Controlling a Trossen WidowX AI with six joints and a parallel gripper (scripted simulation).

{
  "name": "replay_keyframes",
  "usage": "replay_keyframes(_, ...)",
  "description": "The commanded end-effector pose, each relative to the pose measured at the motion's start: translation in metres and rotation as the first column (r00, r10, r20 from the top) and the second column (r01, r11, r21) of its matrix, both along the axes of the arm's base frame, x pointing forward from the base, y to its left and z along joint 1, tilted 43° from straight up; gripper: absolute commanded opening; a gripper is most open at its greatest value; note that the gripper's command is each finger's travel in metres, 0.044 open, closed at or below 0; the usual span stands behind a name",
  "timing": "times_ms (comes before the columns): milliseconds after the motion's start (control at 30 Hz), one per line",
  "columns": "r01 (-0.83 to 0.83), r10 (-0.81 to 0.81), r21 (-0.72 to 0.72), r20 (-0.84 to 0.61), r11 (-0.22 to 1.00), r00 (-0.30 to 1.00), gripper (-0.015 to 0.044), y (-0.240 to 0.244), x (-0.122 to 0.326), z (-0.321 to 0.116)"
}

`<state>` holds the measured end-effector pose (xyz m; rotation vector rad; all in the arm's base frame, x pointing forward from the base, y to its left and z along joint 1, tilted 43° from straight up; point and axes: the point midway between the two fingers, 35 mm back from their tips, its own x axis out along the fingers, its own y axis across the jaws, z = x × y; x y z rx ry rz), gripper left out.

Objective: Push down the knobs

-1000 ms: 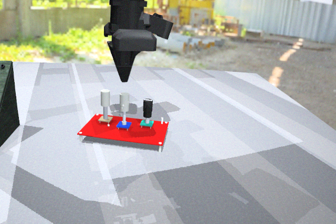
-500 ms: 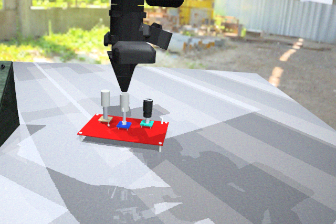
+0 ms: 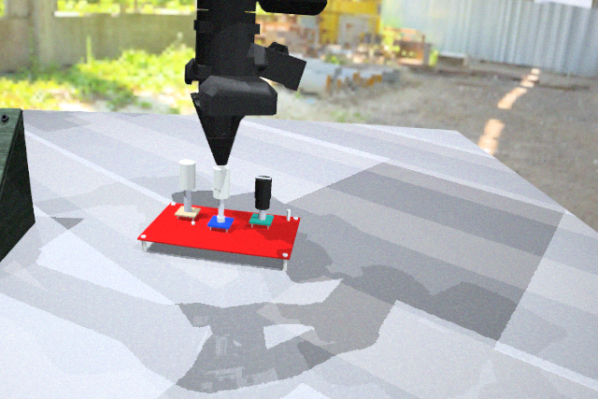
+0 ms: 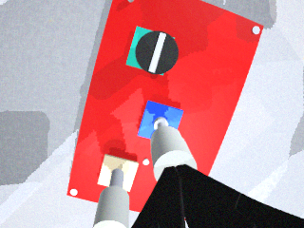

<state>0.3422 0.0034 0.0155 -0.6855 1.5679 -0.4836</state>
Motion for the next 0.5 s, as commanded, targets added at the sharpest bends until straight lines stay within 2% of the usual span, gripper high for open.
replay_keyframes(0, -0.004, 0.004, -0.004, -0.001, 1.000, 1.000, 0.0000, -0.0010, 0.0004, -0.0008)
replay_keyframes(467, -0.004, 0.004, -0.004, -0.001, 1.000, 1.000, 0.0000, -0.0024, 0.0003, -0.0023)
